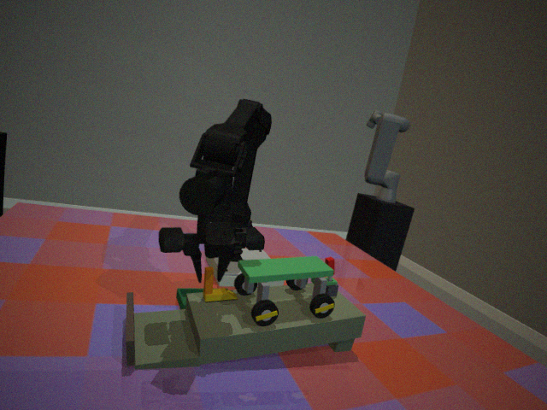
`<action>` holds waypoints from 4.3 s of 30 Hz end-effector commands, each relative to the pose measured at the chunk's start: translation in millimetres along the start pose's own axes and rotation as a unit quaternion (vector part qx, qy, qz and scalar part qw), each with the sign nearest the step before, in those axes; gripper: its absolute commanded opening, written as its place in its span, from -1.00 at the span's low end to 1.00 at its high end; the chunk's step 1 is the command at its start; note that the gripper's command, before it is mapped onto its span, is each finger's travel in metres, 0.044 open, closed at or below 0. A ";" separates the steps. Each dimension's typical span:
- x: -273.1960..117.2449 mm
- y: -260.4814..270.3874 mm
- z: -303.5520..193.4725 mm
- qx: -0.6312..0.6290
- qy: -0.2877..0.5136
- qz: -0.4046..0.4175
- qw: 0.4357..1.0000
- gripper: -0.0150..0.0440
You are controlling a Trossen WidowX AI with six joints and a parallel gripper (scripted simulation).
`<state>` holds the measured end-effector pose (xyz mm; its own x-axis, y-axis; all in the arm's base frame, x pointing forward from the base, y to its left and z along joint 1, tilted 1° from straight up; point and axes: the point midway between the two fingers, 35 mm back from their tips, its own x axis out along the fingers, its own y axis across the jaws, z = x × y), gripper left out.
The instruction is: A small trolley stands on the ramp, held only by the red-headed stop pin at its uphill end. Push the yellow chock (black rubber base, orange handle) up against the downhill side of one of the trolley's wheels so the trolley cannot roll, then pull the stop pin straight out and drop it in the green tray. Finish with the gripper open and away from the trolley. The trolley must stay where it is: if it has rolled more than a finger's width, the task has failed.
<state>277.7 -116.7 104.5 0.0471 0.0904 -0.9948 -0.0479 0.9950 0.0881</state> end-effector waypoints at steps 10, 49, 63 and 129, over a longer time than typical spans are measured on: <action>-32.2 -0.6 -1.2 0.001 0.003 0.005 1.000 0.15; -68.7 100.0 42.5 0.360 -0.028 0.041 0.932 0.15; -73.3 174.0 40.8 0.569 0.024 0.075 0.819 0.15; -26.0 240.1 30.8 0.704 0.077 0.075 0.702 0.15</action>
<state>297.3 120.1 160.3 0.0428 0.3017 -0.9525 0.9972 0.0462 0.0595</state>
